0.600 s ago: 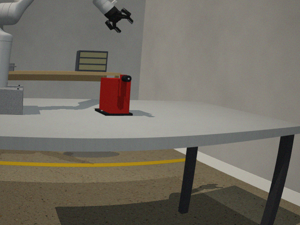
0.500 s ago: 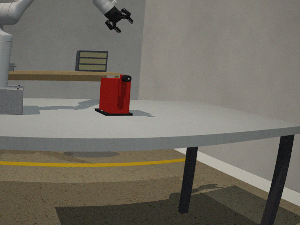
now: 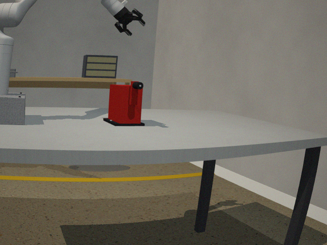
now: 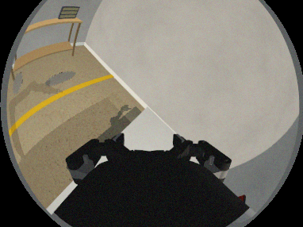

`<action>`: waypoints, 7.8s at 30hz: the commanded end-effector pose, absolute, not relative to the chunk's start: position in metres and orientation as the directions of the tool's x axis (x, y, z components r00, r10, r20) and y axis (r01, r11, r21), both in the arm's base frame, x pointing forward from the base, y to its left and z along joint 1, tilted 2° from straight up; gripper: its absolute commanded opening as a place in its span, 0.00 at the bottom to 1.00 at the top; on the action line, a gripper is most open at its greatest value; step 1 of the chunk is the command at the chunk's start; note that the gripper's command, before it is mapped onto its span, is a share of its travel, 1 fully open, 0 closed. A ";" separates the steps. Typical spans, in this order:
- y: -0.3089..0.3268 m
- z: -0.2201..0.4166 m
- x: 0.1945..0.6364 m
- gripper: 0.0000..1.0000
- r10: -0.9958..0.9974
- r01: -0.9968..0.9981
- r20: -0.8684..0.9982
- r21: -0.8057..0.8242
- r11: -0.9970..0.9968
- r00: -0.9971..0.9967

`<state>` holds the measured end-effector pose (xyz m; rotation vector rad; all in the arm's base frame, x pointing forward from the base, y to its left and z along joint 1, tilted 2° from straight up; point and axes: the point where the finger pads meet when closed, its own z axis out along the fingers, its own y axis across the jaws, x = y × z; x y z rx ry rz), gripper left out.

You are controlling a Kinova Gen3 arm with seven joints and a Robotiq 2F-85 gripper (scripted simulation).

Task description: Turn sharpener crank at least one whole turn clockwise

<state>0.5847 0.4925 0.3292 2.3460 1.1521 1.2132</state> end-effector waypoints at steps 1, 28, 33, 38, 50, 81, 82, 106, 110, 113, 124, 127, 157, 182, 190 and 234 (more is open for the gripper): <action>0.492 0.331 0.585 1.00 0.747 0.531 0.573 0.539 -0.654 0.338; 0.144 0.211 0.613 1.00 -0.282 -0.338 0.406 0.072 -0.938 0.869; 0.100 0.197 0.601 1.00 -0.454 -0.493 0.345 0.028 -0.870 0.821; 0.014 0.173 0.569 1.00 -0.728 -0.742 0.220 -0.026 -0.670 0.650; -0.075 0.150 0.510 1.00 -0.966 -0.966 0.024 -0.039 -0.257 0.256; -0.080 0.149 0.505 0.00 -0.976 -0.975 0.008 -0.036 -0.218 0.218; -0.080 0.149 0.505 0.00 -0.976 -0.975 0.008 -0.036 -0.218 0.218; -0.080 0.149 0.505 0.00 -0.976 -0.975 0.008 -0.036 -0.218 0.218; -0.080 0.149 0.505 0.53 -0.976 -0.975 0.008 -0.036 -0.218 0.218; -0.080 0.149 0.505 0.53 -0.976 -0.975 0.008 -0.036 -0.218 0.218; -0.080 0.149 0.505 0.53 -0.976 -0.975 0.008 -0.036 -0.218 0.218; -0.080 0.149 0.505 0.53 -0.976 -0.975 0.008 -0.036 -0.218 0.218; -0.080 0.145 0.505 0.53 -0.976 -0.975 0.008 -0.036 -0.218 0.218; -0.080 0.115 0.507 0.53 -0.976 -0.975 0.008 -0.036 -0.218 0.218; -0.080 0.107 0.507 0.53 -0.976 -0.975 0.008 -0.036 -0.218 0.218; -0.080 0.100 0.507 0.53 -0.976 -0.975 0.008 -0.036 -0.218 0.218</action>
